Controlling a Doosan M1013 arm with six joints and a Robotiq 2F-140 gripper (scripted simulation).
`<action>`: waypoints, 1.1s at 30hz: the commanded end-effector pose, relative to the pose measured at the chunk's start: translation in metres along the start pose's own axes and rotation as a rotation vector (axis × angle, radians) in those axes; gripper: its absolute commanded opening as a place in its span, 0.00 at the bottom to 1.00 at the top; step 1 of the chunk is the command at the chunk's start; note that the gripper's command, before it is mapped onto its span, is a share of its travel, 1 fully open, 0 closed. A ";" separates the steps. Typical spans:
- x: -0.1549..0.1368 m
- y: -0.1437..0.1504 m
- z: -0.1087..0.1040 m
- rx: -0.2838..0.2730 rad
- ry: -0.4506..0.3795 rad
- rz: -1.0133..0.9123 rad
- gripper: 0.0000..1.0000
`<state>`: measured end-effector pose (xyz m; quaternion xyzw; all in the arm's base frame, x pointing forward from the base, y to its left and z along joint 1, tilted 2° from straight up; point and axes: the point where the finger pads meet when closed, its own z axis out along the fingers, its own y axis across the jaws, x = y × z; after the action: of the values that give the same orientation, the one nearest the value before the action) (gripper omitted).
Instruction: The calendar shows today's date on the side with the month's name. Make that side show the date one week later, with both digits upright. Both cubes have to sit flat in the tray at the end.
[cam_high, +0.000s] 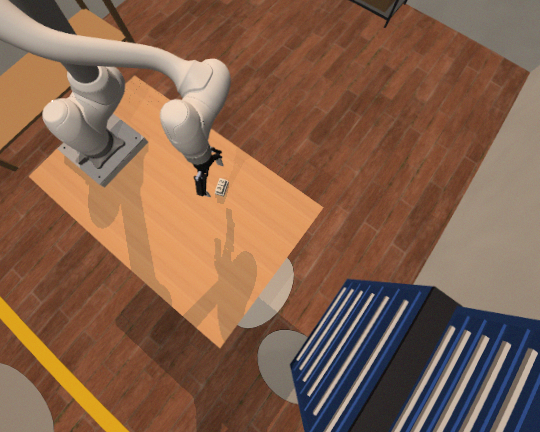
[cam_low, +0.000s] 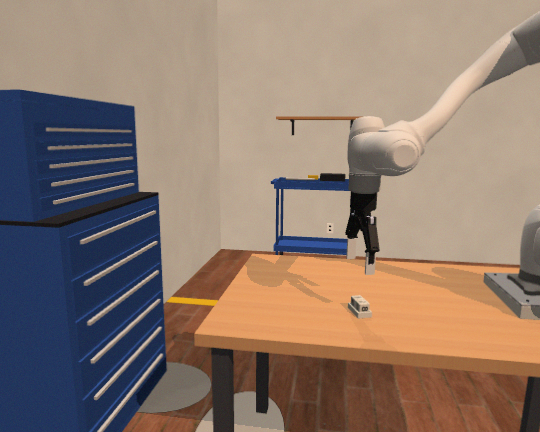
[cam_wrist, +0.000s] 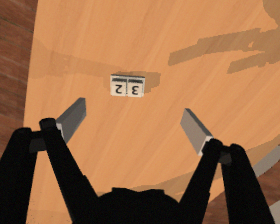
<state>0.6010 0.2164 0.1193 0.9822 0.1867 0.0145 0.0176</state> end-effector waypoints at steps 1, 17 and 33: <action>0.000 0.000 0.002 0.009 0.000 -0.146 1.00; 0.000 0.000 0.008 0.008 0.003 -0.830 1.00; 0.000 0.000 0.014 0.007 0.006 -1.437 1.00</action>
<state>0.6016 0.2164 0.1057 0.6573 0.7533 0.0006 0.0224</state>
